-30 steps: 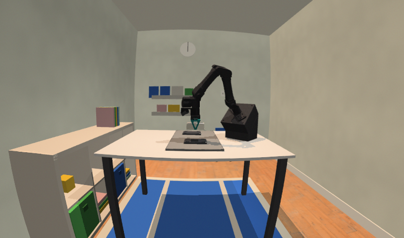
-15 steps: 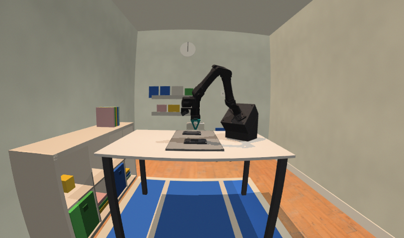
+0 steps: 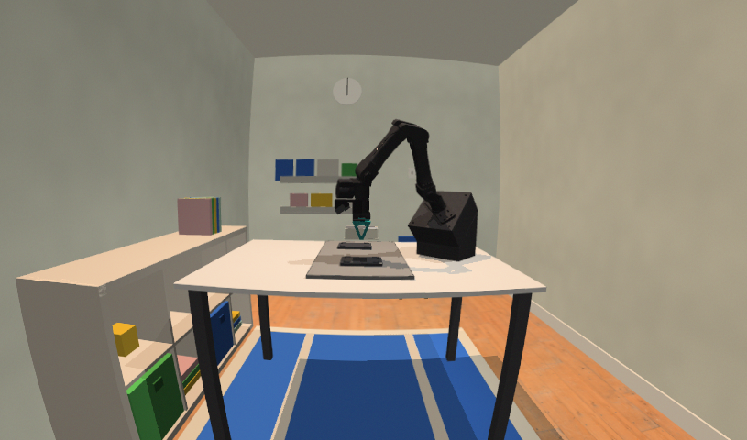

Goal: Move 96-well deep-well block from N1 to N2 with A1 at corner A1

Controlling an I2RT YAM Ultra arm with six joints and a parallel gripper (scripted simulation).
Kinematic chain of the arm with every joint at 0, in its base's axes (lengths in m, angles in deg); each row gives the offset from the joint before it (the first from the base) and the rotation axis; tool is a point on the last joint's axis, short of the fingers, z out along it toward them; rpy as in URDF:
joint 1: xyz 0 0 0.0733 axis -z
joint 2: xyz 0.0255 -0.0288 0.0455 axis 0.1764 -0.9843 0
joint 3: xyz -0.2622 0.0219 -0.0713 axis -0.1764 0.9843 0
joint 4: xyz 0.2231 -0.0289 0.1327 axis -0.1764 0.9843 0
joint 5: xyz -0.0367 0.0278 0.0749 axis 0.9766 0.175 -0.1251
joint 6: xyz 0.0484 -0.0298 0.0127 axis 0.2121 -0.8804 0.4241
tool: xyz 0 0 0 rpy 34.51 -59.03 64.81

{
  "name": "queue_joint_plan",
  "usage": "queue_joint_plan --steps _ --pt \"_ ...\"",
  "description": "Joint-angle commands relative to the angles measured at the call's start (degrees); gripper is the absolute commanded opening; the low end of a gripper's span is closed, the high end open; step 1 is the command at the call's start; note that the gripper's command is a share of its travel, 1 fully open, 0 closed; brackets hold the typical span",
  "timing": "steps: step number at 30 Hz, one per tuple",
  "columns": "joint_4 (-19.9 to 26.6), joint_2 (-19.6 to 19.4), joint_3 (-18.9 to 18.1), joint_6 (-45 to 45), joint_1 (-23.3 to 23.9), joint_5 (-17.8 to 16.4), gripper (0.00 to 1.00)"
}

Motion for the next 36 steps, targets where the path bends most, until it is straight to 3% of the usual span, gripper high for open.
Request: queue_joint_plan --steps 1,36 --pt "0.1 0.4 -0.1 0.0 0.2 0.1 0.00" --pt "-10.9 -8.0 1.3 3.2 -3.6 2.5 0.00"
